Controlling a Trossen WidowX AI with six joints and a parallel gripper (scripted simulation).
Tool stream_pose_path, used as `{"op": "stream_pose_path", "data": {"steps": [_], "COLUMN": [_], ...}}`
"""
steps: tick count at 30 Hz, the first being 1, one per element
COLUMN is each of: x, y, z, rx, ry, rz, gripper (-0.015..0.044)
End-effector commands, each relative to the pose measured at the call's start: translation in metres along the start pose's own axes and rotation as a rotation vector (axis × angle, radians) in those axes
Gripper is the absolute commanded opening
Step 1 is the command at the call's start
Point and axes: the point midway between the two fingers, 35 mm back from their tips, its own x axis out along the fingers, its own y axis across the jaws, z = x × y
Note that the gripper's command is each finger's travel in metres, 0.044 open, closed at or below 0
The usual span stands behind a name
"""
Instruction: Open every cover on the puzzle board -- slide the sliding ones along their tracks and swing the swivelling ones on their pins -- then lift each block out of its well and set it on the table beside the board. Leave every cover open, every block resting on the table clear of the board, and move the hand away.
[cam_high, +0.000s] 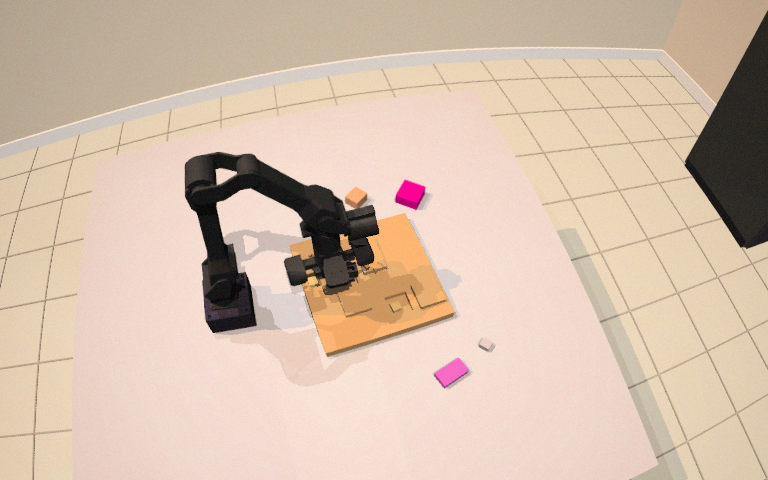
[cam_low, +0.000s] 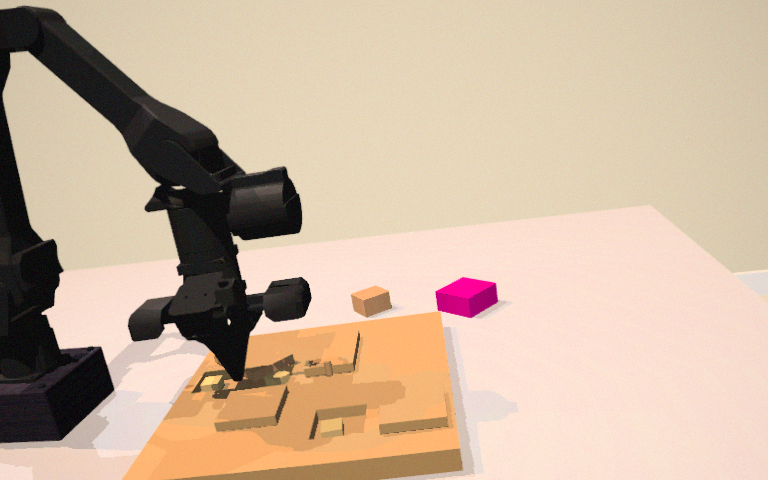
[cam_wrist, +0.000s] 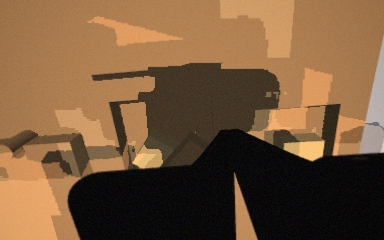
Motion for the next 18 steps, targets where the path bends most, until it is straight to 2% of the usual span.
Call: {"op": "stream_pose_path", "data": {"steps": [1, 18], "x": [0.002, 0.002], "y": [0.004, 0.020], "z": [-0.002, -0.011], "rx": [0.004, 0.004], "ry": [-0.001, 0.000], "rz": [-0.009, -0.007], "gripper": [0.0000, 0.0000]}}
